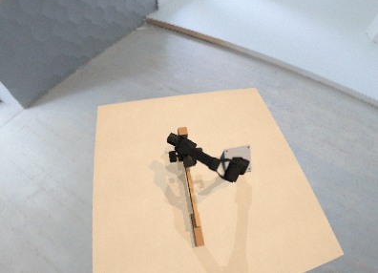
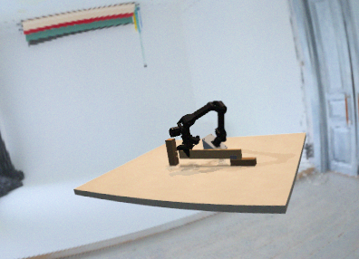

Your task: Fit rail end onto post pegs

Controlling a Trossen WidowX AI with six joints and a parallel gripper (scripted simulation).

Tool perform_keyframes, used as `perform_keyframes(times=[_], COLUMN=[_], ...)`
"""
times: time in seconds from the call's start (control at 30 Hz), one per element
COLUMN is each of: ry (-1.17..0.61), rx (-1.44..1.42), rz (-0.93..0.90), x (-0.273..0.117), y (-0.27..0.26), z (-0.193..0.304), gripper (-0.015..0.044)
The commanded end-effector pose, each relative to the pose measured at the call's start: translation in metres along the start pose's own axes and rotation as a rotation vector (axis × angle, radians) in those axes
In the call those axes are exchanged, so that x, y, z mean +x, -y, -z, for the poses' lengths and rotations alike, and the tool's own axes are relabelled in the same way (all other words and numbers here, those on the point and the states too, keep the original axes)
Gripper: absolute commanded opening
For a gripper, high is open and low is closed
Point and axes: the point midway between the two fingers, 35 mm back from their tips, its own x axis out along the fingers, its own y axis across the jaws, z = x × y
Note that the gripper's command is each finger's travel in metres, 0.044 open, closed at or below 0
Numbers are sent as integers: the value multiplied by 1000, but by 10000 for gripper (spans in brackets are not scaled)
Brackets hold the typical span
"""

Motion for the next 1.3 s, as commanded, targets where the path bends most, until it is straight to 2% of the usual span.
perform_keyframes(times=[0.0,1.27], ry=[-6,-6], rx=[-1,-1], rz=[9,9], x=[-5,-1], y=[1,-1], z=[0,5], gripper=[0,0])
